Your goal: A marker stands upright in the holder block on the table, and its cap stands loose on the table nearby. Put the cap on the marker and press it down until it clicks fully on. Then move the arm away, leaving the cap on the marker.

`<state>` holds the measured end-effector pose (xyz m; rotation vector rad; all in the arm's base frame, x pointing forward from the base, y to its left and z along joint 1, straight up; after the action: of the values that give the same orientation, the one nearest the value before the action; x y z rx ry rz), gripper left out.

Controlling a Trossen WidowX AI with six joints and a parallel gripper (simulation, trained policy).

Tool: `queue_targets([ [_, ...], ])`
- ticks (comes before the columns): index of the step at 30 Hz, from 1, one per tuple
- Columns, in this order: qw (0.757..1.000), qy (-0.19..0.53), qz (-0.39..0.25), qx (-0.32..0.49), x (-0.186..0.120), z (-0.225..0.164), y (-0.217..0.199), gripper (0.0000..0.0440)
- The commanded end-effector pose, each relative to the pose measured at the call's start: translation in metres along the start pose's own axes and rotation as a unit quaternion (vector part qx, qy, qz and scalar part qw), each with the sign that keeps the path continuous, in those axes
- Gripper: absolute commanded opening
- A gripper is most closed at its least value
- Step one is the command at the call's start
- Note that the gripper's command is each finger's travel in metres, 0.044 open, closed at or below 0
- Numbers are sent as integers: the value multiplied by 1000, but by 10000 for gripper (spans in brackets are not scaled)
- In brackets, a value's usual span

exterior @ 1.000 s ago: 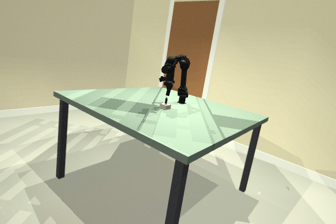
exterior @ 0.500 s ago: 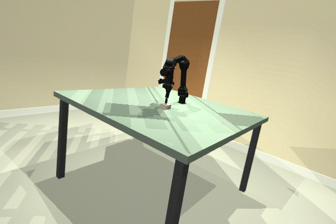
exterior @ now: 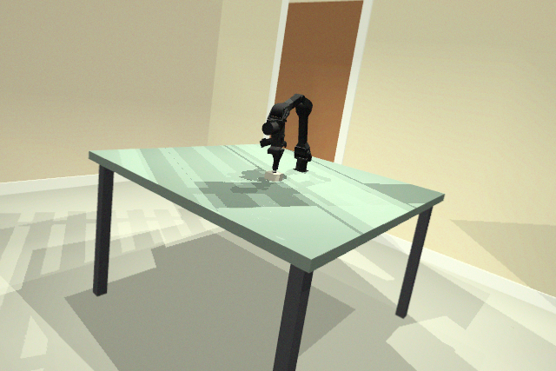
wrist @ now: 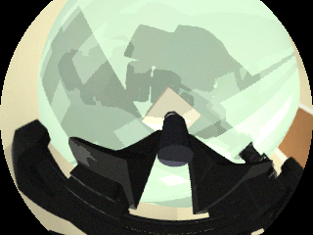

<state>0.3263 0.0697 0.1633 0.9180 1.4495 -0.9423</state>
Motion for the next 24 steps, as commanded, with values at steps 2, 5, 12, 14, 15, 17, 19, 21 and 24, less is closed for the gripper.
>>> queue_targets([
  [2,1000,4,-12,-10,18,1,1,2],
  [5,1000,6,-19,-12,23,1,-2,35],
  [12,999,11,-32,-13,28,0,-7,71],
  [14,999,9,-31,-16,29,1,-7,74],
  [15,999,8,-31,-17,29,1,-7,76],
  [17,999,7,-31,-19,30,1,-7,79],
  [19,999,5,-30,-20,31,2,-6,82],
  [21,999,4,-30,-22,31,2,-6,86],
  [24,999,3,-30,-24,32,3,-6,91],
])
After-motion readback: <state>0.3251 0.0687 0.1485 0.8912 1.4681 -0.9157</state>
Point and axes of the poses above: the point midway between the two fingers, 35 mm back from their tips, its own x axis out along the fingers, its own y axis across the jaws, z = x × y, the point moved 5 cm from there along -x, back along the fingers, and after that the axes turned 8 degrees about x, right-handed, at the moved point
